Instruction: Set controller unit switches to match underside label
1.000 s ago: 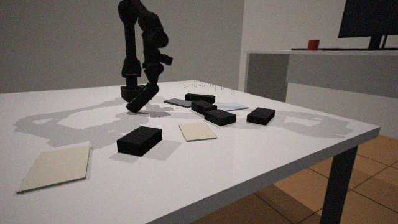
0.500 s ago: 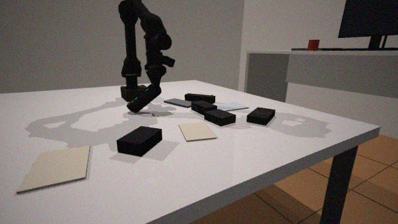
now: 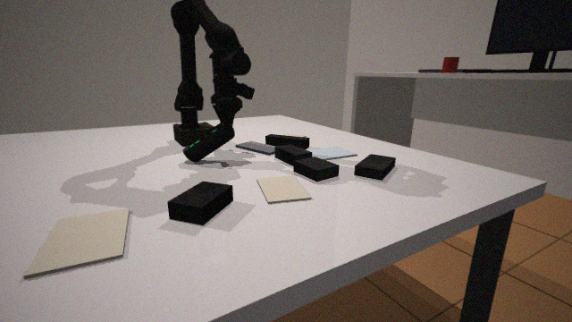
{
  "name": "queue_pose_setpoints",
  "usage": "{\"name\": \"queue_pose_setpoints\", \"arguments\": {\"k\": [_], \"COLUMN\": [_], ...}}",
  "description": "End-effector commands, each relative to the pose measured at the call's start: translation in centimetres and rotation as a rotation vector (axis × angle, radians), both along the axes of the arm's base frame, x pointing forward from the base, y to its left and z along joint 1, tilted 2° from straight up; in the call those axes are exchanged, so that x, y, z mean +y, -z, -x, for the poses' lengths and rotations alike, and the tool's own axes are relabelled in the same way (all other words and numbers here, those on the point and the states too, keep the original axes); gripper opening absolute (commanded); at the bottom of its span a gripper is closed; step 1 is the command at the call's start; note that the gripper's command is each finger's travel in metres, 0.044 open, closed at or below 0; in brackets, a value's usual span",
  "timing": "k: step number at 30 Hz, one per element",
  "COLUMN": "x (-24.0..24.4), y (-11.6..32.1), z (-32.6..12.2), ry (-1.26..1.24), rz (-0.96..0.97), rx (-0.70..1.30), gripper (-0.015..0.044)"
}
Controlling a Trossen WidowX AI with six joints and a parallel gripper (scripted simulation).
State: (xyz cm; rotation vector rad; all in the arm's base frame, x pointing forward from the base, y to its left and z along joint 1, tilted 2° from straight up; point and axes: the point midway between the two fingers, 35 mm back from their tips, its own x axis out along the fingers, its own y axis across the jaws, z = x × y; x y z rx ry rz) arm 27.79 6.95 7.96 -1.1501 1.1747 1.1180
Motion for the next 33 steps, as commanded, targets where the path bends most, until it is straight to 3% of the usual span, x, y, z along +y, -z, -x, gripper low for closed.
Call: {"name": "queue_pose_setpoints", "arguments": {"k": [1, 33], "x": [-0.1, 1.4], "y": [0.6, 2.6], "z": [0.3, 0.1], "ry": [0.010, 0.010], "rz": [0.007, 0.006], "rx": [0.018, 0.018], "gripper": [0.0338, 0.0338]}}
